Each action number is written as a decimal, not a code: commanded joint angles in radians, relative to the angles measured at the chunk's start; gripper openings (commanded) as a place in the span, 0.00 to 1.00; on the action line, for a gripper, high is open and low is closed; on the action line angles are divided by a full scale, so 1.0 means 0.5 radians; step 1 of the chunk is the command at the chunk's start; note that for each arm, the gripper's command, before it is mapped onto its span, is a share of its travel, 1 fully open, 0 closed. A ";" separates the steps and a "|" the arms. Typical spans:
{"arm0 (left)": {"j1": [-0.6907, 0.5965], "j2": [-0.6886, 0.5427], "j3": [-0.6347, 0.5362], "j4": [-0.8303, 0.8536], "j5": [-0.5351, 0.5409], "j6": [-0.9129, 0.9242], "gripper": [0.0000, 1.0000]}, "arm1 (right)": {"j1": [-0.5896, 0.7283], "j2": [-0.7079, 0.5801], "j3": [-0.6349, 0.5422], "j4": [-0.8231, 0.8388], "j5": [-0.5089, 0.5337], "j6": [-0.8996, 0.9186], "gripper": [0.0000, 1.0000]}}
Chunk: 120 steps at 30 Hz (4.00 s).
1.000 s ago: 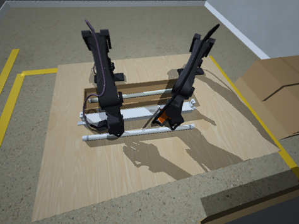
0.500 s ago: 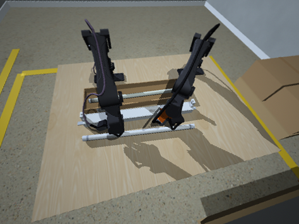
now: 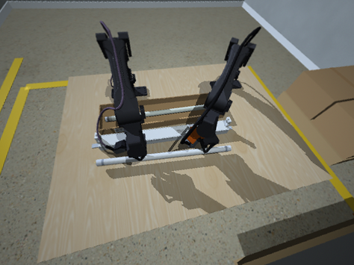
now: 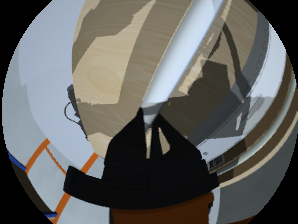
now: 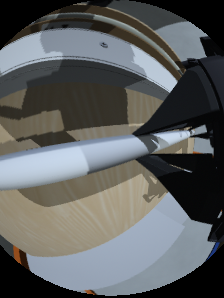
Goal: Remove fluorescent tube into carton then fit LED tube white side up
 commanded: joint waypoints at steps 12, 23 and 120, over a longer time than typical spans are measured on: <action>0.009 -0.107 0.126 -0.111 0.001 -0.017 0.11 | 0.018 -0.084 0.131 -0.138 0.026 -0.016 0.11; 0.007 -0.119 0.203 -0.201 0.005 -0.018 0.11 | 0.022 -0.100 0.212 -0.236 0.025 -0.010 0.11; -0.029 -0.178 0.529 -0.493 0.013 -0.041 0.11 | 0.025 -0.188 0.514 -0.585 -0.015 0.009 0.11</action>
